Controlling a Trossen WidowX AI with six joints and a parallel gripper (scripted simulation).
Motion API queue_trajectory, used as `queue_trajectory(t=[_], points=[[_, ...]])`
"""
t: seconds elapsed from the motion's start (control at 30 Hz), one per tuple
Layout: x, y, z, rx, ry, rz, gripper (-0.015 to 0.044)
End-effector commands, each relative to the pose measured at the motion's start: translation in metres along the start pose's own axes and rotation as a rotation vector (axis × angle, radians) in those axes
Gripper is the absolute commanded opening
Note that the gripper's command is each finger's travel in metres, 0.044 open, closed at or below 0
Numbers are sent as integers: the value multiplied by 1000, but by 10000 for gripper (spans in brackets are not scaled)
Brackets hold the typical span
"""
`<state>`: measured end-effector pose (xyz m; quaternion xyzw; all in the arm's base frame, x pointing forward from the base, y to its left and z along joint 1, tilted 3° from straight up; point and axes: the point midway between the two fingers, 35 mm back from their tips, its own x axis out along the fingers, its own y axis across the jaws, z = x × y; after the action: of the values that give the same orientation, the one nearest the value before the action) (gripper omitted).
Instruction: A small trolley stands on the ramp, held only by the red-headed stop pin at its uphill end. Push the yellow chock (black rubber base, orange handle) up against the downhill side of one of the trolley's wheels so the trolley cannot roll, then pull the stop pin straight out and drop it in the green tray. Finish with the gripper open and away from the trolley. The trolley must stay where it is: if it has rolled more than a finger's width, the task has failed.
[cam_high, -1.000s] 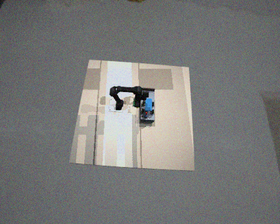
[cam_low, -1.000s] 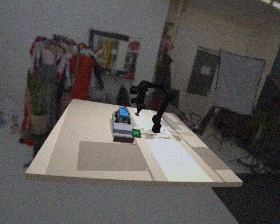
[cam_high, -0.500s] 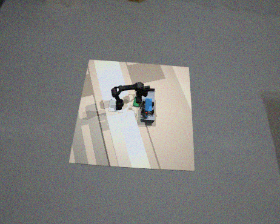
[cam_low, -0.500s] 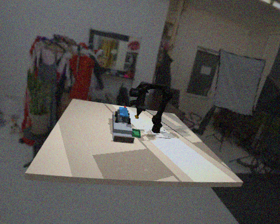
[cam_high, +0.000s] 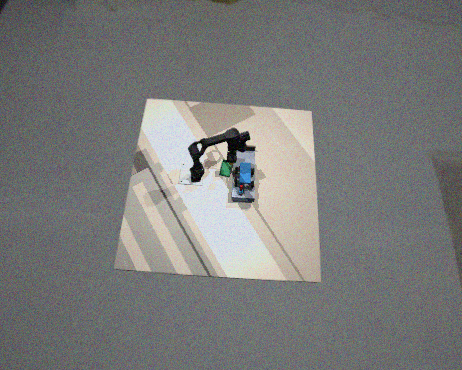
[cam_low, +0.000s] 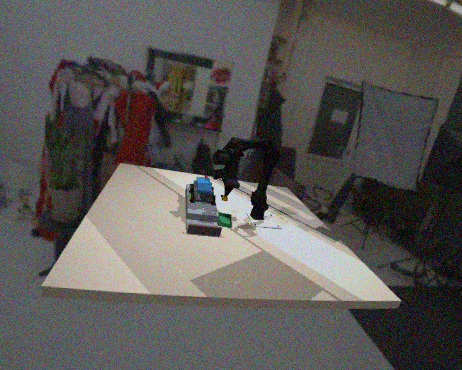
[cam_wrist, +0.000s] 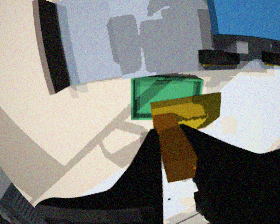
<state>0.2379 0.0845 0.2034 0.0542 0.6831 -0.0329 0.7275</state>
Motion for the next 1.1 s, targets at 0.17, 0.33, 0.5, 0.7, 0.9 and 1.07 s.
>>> queue_trajectory(t=[0.17, 0.33, 0.5, 0.7, 0.9, 1.07], points=[[0, 26, 10, 5, -6, -17, 0], [0, 30, 10, 6, -7, -111, 0], [1, 31, 13, 5, -7, -115, 0], [5, 32, 30, 6, -9, -115, 0], [6, 33, 40, 6, -10, -115, 0], [14, 32, 39, 6, -10, -115, 0]])
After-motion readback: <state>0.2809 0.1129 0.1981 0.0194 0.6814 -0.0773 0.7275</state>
